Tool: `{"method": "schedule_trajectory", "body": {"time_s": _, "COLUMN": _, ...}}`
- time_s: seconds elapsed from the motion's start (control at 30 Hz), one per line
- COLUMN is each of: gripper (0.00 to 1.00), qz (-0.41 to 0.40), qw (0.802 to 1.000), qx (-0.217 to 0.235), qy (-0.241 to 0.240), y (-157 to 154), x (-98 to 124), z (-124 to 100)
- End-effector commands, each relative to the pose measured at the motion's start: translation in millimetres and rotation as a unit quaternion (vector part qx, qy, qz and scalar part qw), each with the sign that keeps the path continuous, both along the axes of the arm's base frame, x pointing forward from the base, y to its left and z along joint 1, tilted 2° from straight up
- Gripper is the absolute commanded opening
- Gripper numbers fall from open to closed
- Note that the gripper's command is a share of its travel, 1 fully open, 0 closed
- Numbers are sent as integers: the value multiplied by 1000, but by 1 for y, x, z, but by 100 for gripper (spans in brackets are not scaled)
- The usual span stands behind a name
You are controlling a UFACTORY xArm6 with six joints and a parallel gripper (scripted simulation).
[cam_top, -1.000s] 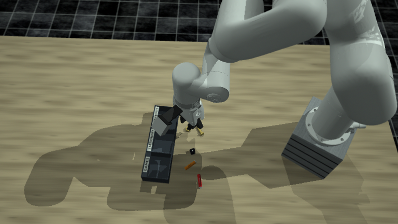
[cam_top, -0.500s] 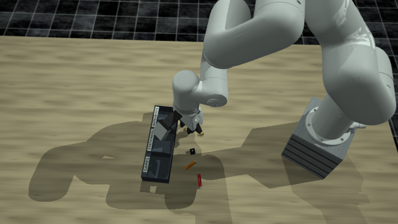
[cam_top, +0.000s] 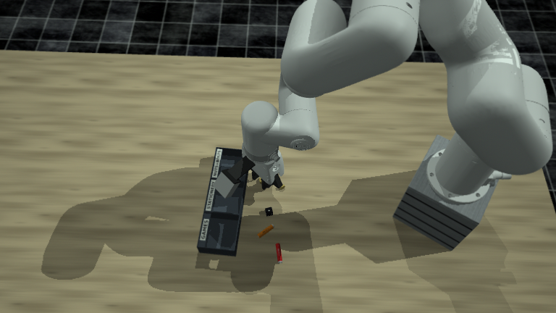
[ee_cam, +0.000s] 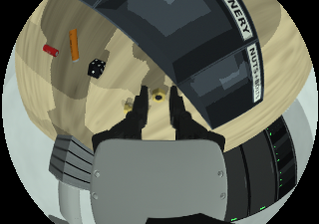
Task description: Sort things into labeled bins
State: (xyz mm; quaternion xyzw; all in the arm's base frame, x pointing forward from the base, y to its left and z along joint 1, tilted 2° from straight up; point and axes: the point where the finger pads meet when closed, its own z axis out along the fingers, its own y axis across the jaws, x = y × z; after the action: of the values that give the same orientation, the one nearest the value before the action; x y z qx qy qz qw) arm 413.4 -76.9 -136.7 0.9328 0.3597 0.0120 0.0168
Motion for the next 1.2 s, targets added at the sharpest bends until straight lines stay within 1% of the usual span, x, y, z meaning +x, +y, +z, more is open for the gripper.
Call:
{"method": "schedule_trajectory", "body": {"time_s": 0.0, "gripper": 30, "qz": 0, "qw": 1000, "qx": 0, "qy": -1, "y": 0, "x": 1, "z": 1}}
{"method": "schedule_trajectory", "body": {"time_s": 0.03, "gripper": 0, "qz": 0, "qw": 1000, "qx": 0, "qy": -1, "y": 0, "x": 1, "z": 1}}
{"method": "schedule_trajectory", "body": {"time_s": 1.07, "gripper": 0, "qz": 0, "qw": 1000, "qx": -1, "qy": -1, "y": 0, "x": 1, "z": 1}}
{"method": "schedule_trajectory", "body": {"time_s": 1.17, "gripper": 0, "qz": 0, "qw": 1000, "qx": -1, "qy": -1, "y": 0, "x": 1, "z": 11}}
